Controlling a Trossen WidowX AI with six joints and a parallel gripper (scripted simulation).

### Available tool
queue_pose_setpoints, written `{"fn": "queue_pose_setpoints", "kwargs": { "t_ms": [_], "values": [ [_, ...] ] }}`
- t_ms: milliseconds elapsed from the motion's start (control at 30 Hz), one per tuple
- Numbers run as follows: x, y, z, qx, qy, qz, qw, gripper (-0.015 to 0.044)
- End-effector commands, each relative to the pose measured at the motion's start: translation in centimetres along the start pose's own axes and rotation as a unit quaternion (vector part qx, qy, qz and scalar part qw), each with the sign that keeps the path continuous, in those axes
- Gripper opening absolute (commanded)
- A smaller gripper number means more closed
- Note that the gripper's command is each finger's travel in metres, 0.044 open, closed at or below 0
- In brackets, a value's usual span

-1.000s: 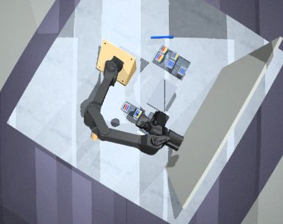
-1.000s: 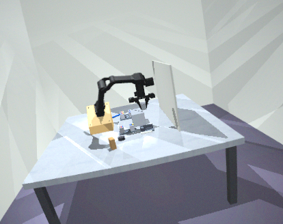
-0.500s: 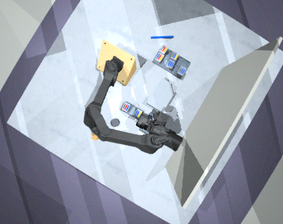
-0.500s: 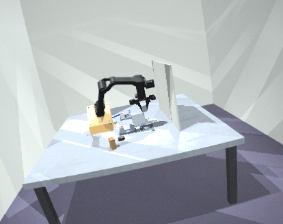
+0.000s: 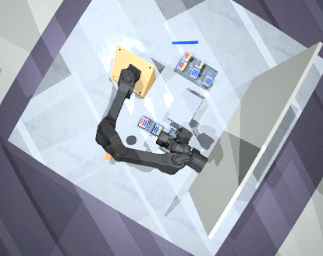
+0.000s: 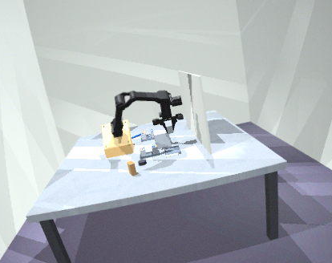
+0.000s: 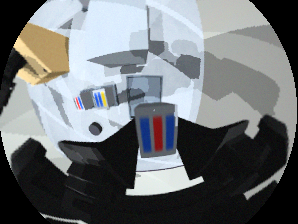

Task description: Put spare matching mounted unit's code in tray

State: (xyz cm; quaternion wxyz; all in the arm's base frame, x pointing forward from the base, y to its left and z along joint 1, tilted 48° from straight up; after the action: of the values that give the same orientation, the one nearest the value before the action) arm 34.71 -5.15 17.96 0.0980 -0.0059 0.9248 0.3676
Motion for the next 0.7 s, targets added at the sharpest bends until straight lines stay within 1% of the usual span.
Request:
{"fn": "queue_pose_setpoints", "kwargs": {
  "t_ms": [0,667],
  "values": [
    [0.1,-0.6,0.1,0.000,0.004,0.003,1.000,0.0000],
    [0.0,-2.6,0.1,-0.001,0.003,0.003,1.000,0.0000]
  ]
}}
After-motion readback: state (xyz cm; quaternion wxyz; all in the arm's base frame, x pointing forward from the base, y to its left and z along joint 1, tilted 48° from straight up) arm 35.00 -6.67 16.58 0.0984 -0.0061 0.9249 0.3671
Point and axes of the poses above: the point midway between the two fingers, 35 mm back from their tips, its own y axis back along the fingers, its own x axis across the jaws, z = x × y, the point moved 4 cm from there along y, back along the fingers, and after that the axes turned 15 degrees about -y, right-handed, at the moved point
